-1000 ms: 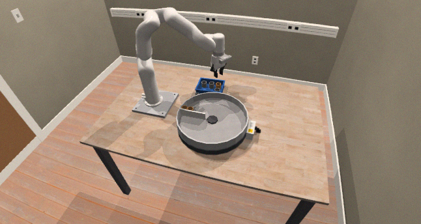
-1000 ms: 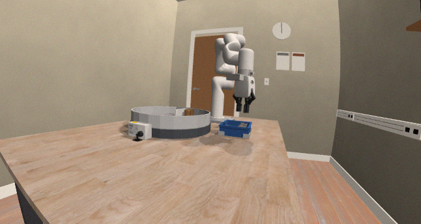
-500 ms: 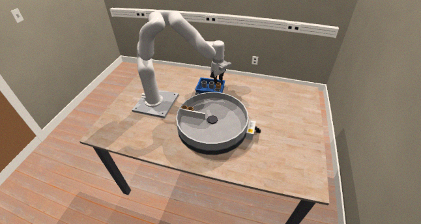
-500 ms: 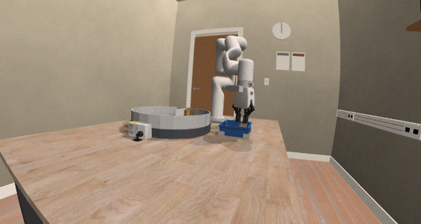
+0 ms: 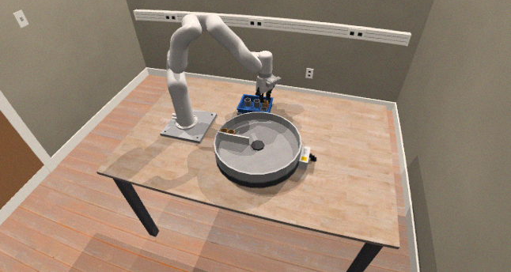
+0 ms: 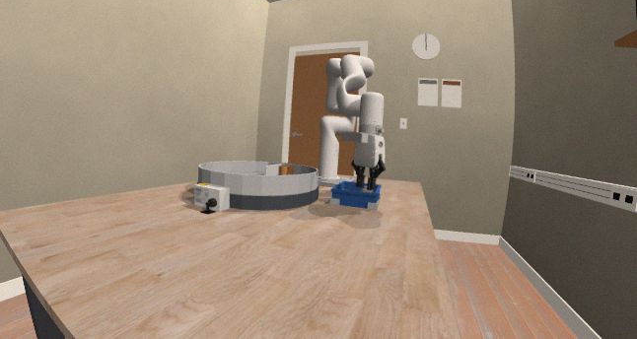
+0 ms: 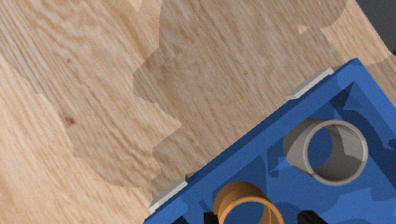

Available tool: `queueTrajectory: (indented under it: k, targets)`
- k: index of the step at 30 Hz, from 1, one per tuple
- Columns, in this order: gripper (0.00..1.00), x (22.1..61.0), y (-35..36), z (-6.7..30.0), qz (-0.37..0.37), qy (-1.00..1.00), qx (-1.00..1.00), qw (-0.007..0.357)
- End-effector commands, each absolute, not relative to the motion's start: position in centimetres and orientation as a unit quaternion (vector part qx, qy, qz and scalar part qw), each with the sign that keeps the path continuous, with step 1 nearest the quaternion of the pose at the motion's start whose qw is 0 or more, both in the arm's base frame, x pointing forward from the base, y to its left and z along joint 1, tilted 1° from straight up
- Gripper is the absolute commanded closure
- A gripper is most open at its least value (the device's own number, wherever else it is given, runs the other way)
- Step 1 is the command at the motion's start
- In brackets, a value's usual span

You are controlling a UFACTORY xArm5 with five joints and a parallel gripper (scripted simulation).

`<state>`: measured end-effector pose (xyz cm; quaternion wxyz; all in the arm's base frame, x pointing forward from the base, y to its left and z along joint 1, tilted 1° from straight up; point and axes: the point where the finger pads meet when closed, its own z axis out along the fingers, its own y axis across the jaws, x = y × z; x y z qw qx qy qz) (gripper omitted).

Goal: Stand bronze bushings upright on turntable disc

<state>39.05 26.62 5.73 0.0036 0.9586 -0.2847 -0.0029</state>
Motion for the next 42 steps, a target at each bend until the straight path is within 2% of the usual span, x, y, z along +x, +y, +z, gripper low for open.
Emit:
queueTrajectory:
  k: [1,26,42]
  targets:
    - [0.52,39.1,26.7,5.8,-0.002,-0.285,0.959,0.002]
    - [0.52,39.1,26.7,5.0,-0.002,-0.285,0.959,0.002]
    - [0.52,39.1,26.7,2.9,-0.002,-0.285,0.959,0.002]
